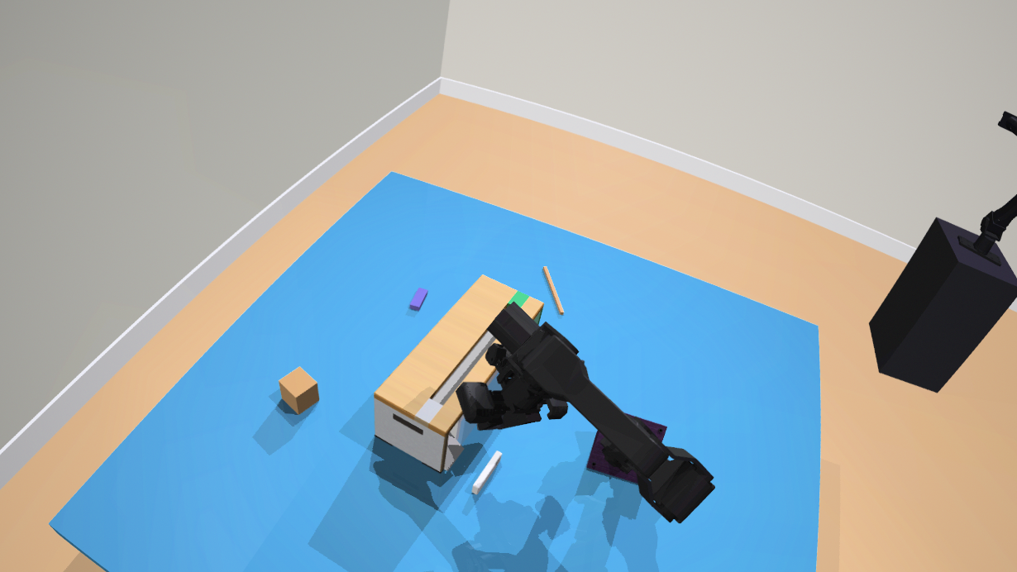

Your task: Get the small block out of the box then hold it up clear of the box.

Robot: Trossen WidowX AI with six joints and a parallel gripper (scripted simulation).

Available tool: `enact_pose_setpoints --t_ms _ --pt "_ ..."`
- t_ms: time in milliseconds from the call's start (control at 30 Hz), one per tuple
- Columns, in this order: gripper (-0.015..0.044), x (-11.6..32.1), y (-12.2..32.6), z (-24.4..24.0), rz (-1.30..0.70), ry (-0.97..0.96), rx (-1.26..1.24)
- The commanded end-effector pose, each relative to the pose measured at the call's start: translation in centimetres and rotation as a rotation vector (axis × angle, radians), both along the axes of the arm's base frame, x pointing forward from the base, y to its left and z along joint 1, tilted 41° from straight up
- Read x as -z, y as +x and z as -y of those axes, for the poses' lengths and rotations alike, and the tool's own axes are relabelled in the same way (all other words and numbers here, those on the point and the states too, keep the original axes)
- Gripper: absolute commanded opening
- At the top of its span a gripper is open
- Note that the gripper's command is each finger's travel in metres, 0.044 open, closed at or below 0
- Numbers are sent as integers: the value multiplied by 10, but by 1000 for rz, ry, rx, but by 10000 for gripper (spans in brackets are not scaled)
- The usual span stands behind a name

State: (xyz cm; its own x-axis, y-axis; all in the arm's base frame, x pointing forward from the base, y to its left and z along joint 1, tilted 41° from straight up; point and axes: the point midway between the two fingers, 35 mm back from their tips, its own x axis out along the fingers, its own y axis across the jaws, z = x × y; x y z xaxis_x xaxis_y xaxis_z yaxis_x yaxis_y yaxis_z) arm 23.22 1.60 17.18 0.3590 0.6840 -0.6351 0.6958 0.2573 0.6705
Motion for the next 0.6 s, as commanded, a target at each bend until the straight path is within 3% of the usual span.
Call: enact_pose_setpoints --t_ms 0,567 --pt "0 -1 0 3 -130 88 119" --pt "0 -11 -2 14 -604 401 557"
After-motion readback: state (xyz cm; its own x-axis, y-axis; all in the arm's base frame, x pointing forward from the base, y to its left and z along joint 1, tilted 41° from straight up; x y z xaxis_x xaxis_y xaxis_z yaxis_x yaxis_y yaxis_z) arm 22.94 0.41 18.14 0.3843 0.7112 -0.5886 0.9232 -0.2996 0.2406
